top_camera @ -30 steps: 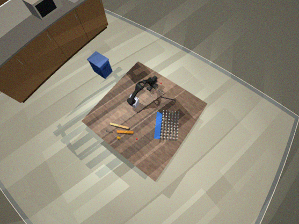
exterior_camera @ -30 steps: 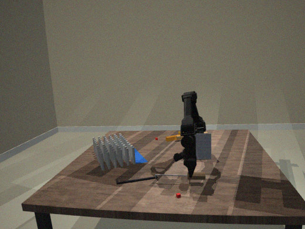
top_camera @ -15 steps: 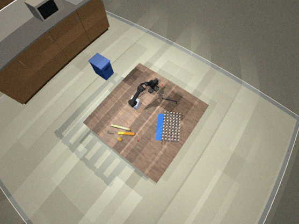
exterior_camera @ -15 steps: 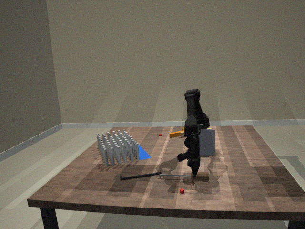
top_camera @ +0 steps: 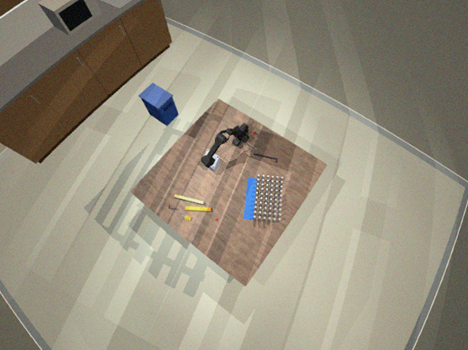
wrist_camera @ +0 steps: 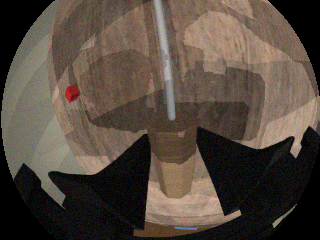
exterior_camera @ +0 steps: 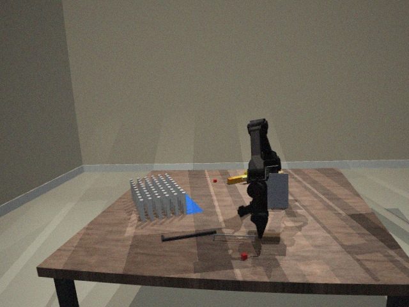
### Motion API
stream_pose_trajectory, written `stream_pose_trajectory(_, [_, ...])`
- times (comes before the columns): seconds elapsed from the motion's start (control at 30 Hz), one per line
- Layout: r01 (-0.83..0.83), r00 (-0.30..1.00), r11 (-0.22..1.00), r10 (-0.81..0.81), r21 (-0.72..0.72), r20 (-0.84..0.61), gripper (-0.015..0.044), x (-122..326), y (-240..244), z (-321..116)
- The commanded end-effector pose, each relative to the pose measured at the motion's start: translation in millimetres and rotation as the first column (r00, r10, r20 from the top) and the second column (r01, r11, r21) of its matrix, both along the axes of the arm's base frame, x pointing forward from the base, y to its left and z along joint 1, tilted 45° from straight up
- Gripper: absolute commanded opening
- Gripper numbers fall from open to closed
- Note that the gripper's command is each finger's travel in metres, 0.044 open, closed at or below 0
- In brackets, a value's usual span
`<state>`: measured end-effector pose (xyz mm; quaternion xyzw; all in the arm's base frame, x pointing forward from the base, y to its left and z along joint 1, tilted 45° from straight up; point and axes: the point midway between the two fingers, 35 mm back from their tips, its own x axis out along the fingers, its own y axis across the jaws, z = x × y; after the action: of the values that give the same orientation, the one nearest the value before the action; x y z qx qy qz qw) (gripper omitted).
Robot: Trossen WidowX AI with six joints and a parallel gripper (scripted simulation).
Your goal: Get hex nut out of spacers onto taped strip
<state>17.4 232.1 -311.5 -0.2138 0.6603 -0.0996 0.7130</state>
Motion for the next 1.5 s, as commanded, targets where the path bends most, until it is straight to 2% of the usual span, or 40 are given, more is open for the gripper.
stream_pose_trajectory(0.0, [0.0, 1.0, 1.0, 0.0, -0.002, 0.0, 0.0, 0.2, -7.4, -1.3])
stream_pose_trajectory(1.47, [0.005, 1.0, 0.99, -0.004, 0.142, -0.003, 0.0, 0.3, -8.0, -1.6])
